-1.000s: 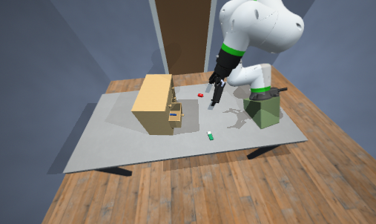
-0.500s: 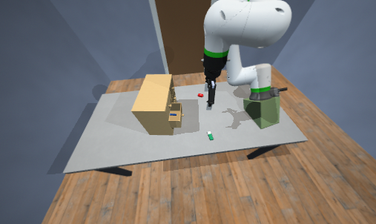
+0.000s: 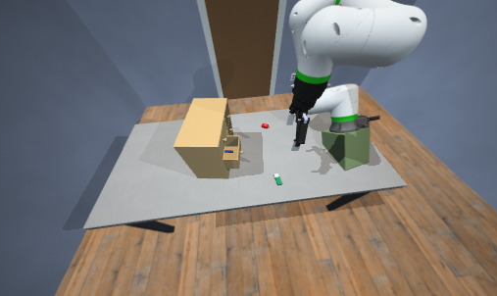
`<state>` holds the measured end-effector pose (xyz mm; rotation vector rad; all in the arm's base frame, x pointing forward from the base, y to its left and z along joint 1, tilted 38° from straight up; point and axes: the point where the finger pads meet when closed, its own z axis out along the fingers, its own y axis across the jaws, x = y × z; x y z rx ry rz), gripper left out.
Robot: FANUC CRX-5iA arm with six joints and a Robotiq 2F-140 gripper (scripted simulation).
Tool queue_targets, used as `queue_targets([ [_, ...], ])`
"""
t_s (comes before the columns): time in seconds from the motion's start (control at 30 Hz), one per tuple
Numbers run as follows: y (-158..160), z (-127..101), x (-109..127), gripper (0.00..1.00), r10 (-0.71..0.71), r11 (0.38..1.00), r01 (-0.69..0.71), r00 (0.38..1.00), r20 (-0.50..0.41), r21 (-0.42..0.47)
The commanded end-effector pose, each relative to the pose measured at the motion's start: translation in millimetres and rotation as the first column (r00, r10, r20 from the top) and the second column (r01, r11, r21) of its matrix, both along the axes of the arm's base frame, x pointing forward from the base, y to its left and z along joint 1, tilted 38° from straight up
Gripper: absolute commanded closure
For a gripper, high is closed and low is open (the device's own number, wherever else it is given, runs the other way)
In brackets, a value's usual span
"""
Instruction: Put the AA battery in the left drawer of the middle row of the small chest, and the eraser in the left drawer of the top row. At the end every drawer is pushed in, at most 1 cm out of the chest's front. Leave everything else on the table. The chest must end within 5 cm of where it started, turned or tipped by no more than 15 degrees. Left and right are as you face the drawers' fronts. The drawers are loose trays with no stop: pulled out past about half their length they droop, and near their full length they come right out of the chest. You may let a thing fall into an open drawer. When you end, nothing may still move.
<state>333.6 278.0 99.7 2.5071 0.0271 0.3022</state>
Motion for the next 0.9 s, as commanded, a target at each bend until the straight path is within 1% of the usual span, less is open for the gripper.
queue_targets([
  [0.0,2.5,-5.3,-13.8,0.00,0.001,1.000,-0.001,1.000,0.005,0.002],
  [0.2,2.0,-5.8,-12.7,0.00,0.007,1.000,-0.007,1.000,0.015,0.001],
  [0.4,-0.1,-8.3,-7.3,0.00,0.038,0.999,-0.038,0.998,0.058,-0.002],
  [0.47,-0.1,-8.3,-7.3,0.00,0.038,0.999,-0.038,0.998,0.058,-0.002],
  [0.7,-5.2,-14.5,5.8,0.00,0.114,0.994,-0.112,0.980,0.164,-0.017],
  [0.87,-10.6,-20.8,19.5,0.00,0.191,0.982,-0.187,0.943,0.271,-0.041],
])
